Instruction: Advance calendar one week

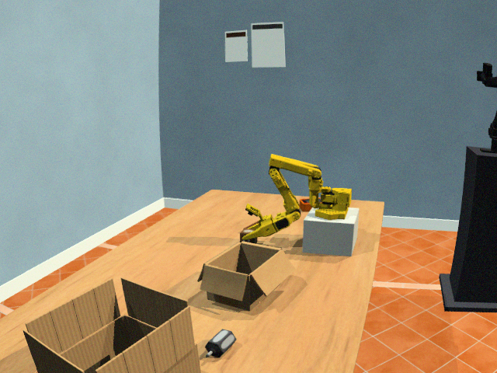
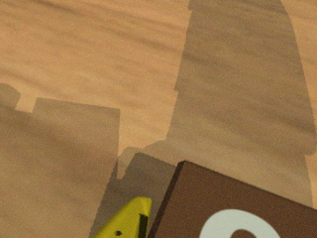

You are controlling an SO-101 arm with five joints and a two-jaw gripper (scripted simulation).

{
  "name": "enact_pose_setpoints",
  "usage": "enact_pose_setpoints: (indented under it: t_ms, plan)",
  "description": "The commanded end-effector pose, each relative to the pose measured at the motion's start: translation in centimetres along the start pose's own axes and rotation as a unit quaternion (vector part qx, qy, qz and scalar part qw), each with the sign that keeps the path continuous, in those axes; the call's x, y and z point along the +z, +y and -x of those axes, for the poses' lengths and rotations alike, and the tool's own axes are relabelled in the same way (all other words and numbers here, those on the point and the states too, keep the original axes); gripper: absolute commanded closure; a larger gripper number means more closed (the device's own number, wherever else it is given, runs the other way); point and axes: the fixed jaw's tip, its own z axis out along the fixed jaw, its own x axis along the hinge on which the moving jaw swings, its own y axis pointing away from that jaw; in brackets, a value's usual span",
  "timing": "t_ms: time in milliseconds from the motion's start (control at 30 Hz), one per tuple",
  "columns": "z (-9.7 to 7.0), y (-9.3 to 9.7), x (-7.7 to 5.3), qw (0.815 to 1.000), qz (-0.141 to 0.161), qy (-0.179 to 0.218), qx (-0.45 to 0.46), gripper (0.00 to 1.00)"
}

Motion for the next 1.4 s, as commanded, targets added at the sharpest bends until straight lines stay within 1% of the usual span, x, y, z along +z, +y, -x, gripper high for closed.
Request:
enact_pose_setpoints:
  t_ms: [0, 400, 533, 667, 833, 900, 1067, 1167, 1267, 1367]
  plan:
    - [0.1, -0.2, 0.0, 1.000, -0.003, -0.006, -0.002, 0.66]
    - [0.1, -0.2, 0.0, 1.000, -0.003, -0.006, -0.002, 0.64]
    - [0.1, -0.2, -0.2, 1.000, -0.003, 0.000, -0.002, 0.64]
    - [0.3, -0.1, -0.9, 1.000, -0.003, 0.013, -0.002, 0.64]
    - [0.6, -0.1, -2.4, 0.999, -0.004, 0.040, -0.002, 0.64]
    - [0.6, -0.1, -2.4, 0.999, -0.004, 0.040, -0.002, 0.64]
    - [0.8, -0.1, -4.1, 0.998, -0.004, 0.067, -0.002, 0.64]
    - [0.9, -0.1, -4.8, 0.997, -0.004, 0.078, -0.002, 0.64]
    - [0.9, -0.1, -5.2, 0.996, -0.004, 0.084, -0.002, 0.64]
    - [0.9, -0.1, -5.4, 0.996, -0.004, 0.086, -0.002, 0.64]
